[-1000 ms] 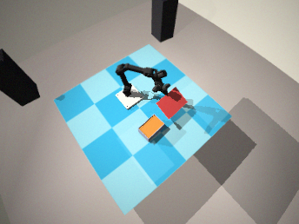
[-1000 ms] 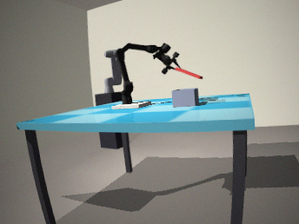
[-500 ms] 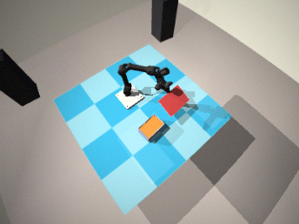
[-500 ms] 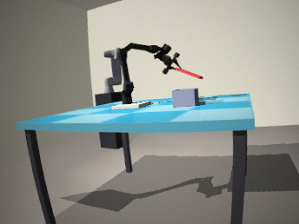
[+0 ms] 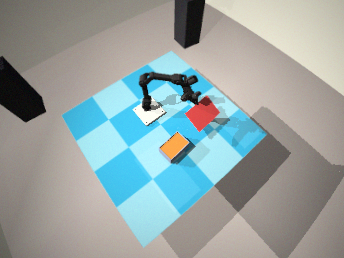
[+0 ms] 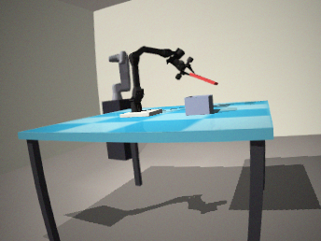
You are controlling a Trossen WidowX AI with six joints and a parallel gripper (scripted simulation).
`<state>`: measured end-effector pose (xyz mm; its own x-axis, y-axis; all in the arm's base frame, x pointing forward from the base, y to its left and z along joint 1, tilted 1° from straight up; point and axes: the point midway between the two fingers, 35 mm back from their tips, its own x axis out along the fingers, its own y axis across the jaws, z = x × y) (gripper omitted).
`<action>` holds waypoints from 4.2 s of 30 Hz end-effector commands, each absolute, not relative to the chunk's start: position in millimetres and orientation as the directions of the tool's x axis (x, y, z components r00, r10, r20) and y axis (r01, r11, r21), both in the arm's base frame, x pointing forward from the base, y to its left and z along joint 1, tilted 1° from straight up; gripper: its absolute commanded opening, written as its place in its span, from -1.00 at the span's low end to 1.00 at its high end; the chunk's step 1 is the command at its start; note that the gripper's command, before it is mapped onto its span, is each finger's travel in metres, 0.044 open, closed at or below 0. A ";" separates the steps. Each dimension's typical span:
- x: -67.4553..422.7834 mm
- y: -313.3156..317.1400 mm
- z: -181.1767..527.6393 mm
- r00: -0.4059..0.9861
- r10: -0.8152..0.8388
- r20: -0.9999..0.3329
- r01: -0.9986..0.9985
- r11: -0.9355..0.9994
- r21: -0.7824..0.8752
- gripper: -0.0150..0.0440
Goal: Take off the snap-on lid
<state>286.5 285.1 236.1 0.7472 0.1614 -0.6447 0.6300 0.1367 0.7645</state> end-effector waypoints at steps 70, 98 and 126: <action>276.5 323.9 197.1 0.754 0.161 -0.637 0.625 0.123 0.771 -0.49; 276.6 324.1 174.7 0.754 0.161 -0.637 0.625 0.123 0.771 -0.49; 276.7 324.2 152.2 0.754 0.161 -0.637 0.625 0.123 0.771 -0.49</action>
